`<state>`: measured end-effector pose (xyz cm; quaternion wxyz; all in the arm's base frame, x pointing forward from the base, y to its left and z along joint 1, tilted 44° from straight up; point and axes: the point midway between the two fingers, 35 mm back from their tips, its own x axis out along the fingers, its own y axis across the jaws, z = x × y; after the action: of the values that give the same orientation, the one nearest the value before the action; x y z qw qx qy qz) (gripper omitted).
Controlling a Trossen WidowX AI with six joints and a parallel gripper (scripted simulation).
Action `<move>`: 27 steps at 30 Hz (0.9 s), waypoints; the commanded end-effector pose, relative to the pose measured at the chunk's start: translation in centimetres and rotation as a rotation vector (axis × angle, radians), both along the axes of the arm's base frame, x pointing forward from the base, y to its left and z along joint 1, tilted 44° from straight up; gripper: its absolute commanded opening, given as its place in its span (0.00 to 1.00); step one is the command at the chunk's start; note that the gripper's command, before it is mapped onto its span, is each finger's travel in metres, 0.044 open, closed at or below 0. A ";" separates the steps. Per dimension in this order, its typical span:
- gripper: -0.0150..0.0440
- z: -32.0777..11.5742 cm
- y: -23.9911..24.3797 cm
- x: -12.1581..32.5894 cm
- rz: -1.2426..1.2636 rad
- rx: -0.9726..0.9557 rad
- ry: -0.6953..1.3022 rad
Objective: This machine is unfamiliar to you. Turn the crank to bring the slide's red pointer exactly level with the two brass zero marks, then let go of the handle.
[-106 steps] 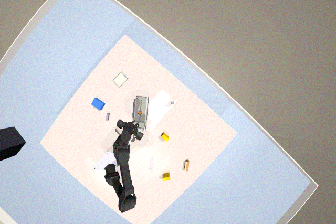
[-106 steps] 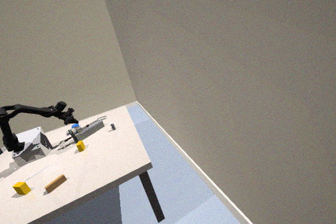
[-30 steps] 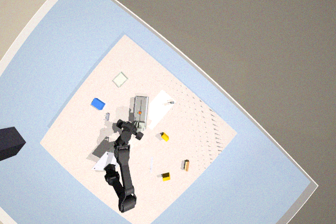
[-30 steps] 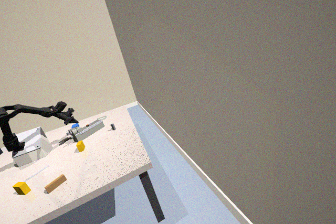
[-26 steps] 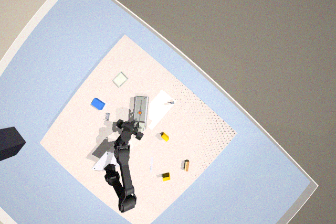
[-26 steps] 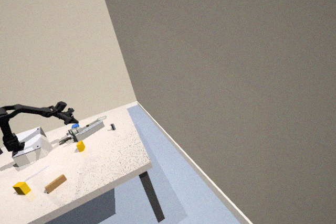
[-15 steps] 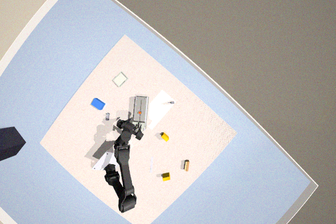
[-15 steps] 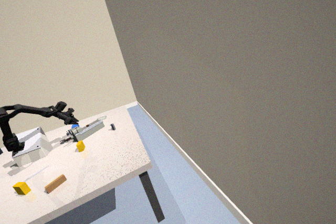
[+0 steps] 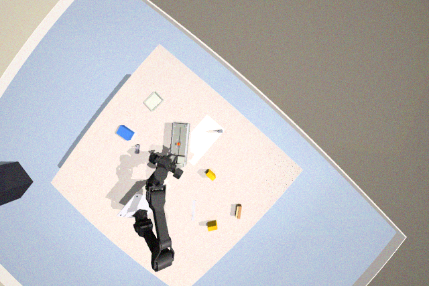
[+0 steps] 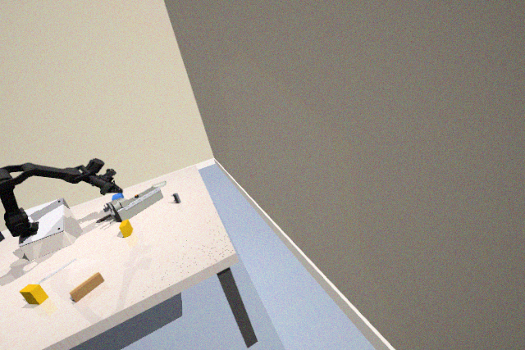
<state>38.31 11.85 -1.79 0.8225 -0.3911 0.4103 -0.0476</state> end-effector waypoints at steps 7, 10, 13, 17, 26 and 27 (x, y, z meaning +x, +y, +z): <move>0.25 0.0 0.0 0.0 0.000 0.000 0.000; 0.25 0.0 0.0 0.0 0.000 0.000 0.000; 0.25 0.0 0.0 0.0 0.000 0.001 0.000; 0.25 0.0 0.0 0.0 0.000 0.001 0.000; 0.52 0.0 0.0 0.0 0.000 0.001 0.000; 0.57 0.0 0.0 0.0 0.000 0.001 0.000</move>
<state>38.31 11.87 -1.81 0.8226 -0.3906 0.4105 -0.0469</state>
